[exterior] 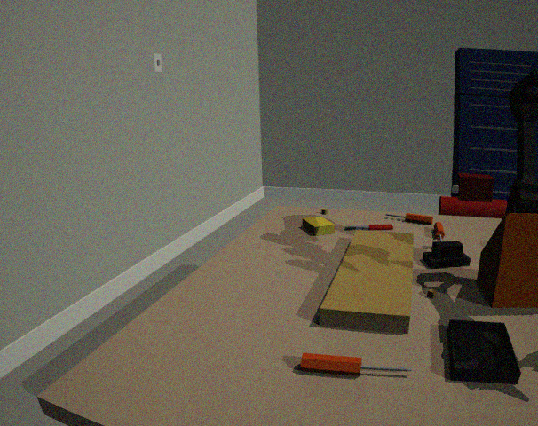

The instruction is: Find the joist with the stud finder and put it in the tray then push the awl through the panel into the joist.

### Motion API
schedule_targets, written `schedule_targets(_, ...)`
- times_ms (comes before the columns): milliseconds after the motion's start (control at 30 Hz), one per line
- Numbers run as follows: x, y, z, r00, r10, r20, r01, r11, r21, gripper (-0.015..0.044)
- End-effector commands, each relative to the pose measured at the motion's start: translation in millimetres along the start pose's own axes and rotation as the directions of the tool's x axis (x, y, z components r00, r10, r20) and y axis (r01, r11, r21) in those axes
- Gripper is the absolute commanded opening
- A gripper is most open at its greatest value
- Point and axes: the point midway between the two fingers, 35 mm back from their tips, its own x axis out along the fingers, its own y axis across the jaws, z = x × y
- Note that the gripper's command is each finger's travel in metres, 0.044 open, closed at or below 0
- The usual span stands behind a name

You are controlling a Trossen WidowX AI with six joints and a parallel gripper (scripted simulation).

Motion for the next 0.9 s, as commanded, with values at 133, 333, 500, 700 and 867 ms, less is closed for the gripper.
schedule_targets(133, -85, -113, -14, 0.964, -0.263, 0.033, 0.258, 0.959, 0.117, 0.0440)
schedule_targets(333, -154, -180, -48, 0.893, -0.450, 0.003, 0.439, 0.873, 0.214, 0.0440)
schedule_targets(500, -215, -222, -90, 0.803, -0.593, -0.062, 0.582, 0.759, 0.291, 0.0440)
schedule_targets(700, -288, -250, -155, 0.672, -0.718, -0.184, 0.723, 0.580, 0.376, 0.0440)
schedule_targets(867, -344, -251, -219, 0.549, -0.772, -0.320, 0.811, 0.399, 0.427, 0.0440)
